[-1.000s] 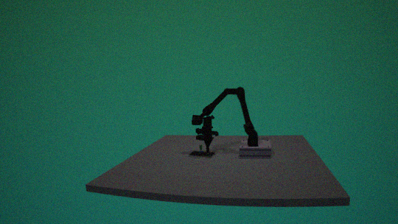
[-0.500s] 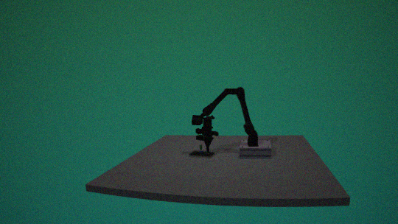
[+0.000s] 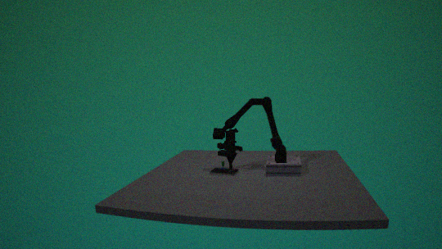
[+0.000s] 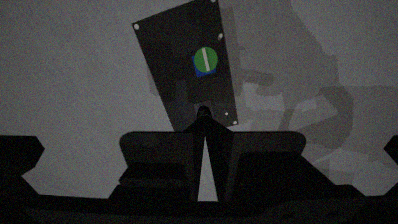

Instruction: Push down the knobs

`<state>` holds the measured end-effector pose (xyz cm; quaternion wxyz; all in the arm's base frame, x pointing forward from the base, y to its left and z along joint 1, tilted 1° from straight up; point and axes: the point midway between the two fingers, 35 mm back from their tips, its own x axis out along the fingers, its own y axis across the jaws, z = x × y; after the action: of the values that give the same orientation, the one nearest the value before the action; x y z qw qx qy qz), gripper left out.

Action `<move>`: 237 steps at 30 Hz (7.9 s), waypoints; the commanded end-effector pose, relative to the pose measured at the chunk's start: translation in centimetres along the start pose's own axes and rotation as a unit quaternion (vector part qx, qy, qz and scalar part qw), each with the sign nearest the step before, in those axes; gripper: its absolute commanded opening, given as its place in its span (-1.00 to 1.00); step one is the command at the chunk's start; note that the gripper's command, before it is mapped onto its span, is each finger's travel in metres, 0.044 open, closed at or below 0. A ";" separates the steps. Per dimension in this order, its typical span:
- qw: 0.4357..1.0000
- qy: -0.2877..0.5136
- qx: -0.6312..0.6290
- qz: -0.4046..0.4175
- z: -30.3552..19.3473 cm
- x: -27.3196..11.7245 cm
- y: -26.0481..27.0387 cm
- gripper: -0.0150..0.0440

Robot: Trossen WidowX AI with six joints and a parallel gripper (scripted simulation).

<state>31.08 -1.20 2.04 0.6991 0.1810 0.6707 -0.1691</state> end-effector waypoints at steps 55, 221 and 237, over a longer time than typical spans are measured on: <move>0.976 -0.014 -0.216 0.002 0.9 -4.0 0.7 -0.49; -0.001 0.001 -1.000 0.004 6.0 -1.9 0.1 -0.49; -0.001 0.001 -1.000 0.004 6.0 -1.7 0.1 -0.49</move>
<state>36.42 -4.07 4.12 0.1803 -0.6976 0.1705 0.6722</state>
